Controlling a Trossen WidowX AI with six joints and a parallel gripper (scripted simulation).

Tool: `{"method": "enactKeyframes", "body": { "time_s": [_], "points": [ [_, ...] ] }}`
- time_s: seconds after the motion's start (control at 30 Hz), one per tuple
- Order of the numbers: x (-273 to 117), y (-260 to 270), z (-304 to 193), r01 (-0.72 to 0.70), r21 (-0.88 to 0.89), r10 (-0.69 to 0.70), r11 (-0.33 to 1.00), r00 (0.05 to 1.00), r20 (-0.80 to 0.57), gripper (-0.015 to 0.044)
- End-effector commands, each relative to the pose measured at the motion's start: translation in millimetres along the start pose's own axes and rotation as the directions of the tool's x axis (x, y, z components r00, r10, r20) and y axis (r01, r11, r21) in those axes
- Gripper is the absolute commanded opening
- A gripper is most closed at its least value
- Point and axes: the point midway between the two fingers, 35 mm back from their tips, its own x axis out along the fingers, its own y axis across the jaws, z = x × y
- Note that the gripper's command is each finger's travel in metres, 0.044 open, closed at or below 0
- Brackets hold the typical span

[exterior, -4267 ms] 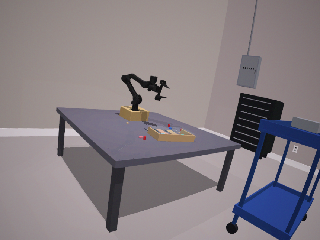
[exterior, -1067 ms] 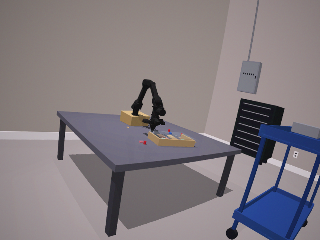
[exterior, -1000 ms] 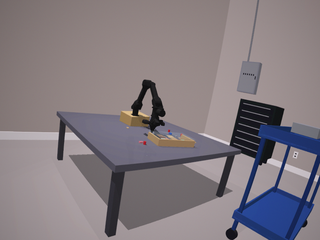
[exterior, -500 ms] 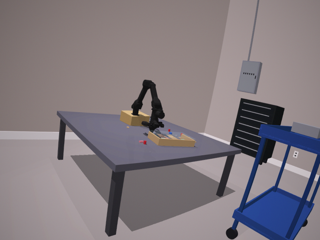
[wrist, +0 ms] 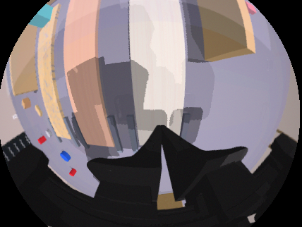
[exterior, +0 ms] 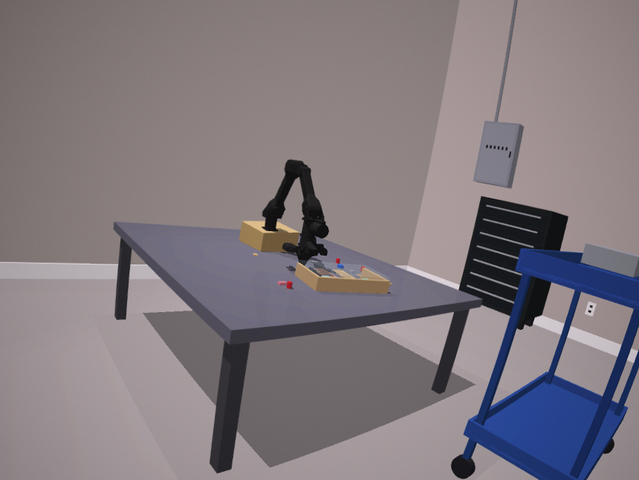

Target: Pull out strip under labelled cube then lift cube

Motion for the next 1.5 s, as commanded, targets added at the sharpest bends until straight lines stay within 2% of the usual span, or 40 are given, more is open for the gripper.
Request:
{"method": "enactKeyframes", "body": {
  "time_s": [0.0, 1.47],
  "points": [
    [1.1, 0.8, -0.4, -0.006, -0.006, 0.006, 1.0, 1.0, -0.001, 0.0],
    [4.3, 0.5, -8.2, -0.005, -0.006, 0.005, 1.0, 1.0, -0.001, 0.0]
  ]
}}
